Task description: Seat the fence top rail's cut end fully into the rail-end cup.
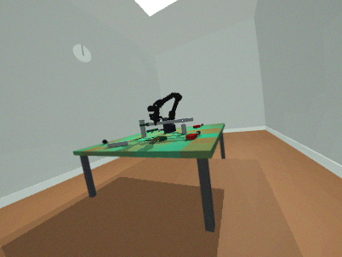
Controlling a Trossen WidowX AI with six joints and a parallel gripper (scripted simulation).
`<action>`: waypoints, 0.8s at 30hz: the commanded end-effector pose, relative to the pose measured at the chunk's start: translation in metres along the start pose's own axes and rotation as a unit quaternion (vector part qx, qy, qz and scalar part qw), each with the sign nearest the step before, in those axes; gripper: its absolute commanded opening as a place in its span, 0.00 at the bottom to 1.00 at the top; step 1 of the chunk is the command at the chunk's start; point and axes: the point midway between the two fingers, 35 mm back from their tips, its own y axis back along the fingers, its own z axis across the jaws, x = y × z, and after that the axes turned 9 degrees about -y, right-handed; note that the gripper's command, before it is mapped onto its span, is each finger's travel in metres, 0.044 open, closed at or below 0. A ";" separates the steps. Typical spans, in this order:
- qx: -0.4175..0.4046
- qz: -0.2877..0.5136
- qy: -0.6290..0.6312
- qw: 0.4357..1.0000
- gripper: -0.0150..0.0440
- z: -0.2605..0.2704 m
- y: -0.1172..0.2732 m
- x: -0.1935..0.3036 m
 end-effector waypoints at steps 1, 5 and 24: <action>0.000 0.000 0.000 1.000 0.25 0.000 0.000 0.000; 0.000 0.000 0.000 1.000 0.25 0.000 0.000 0.000; 0.001 0.000 0.000 1.000 1.00 -0.003 0.031 0.018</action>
